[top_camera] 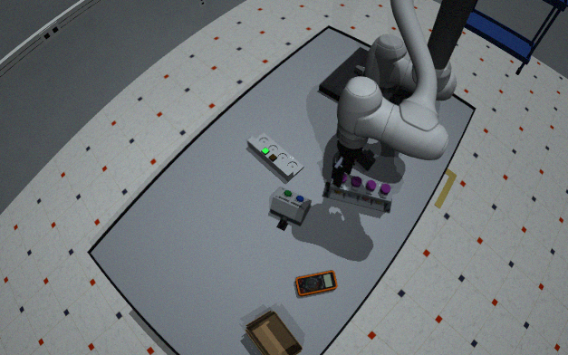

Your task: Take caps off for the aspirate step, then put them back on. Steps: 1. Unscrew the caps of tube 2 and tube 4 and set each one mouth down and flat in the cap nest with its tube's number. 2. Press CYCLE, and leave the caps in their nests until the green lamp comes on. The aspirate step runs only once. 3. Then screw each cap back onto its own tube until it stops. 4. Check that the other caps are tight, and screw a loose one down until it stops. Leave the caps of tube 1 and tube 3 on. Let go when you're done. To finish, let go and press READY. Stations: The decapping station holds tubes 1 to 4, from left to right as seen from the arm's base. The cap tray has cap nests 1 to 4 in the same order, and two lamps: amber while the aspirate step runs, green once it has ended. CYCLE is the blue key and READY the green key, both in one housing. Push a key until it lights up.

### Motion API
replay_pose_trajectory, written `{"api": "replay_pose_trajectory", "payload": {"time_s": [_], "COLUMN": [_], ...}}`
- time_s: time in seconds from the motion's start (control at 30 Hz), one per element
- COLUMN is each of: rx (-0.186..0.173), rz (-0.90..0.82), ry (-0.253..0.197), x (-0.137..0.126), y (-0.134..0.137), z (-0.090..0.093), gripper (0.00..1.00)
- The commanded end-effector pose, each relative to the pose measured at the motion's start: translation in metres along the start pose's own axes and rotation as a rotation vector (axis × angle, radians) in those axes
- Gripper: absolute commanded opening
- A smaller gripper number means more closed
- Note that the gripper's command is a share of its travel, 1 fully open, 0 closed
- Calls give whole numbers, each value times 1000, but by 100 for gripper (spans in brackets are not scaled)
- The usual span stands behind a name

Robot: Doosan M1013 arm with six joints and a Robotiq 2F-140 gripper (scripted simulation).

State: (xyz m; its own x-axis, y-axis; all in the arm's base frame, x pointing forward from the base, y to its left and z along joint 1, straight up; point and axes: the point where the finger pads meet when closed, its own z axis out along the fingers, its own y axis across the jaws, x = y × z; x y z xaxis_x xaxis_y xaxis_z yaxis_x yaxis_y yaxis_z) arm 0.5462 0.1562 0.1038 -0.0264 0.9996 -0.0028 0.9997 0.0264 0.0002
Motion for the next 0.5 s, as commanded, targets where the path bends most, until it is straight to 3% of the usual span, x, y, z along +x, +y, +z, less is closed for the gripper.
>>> {"api": "replay_pose_trajectory", "payload": {"time_s": [0.0,0.13,0.47], "rx": [-1,-1,-1], "rz": [0,0,-400], "ry": [1,1,0], "x": [0,0,0], "y": [0,0,0], "z": [-1,-1,-2], "gripper": [41,41,41]}}
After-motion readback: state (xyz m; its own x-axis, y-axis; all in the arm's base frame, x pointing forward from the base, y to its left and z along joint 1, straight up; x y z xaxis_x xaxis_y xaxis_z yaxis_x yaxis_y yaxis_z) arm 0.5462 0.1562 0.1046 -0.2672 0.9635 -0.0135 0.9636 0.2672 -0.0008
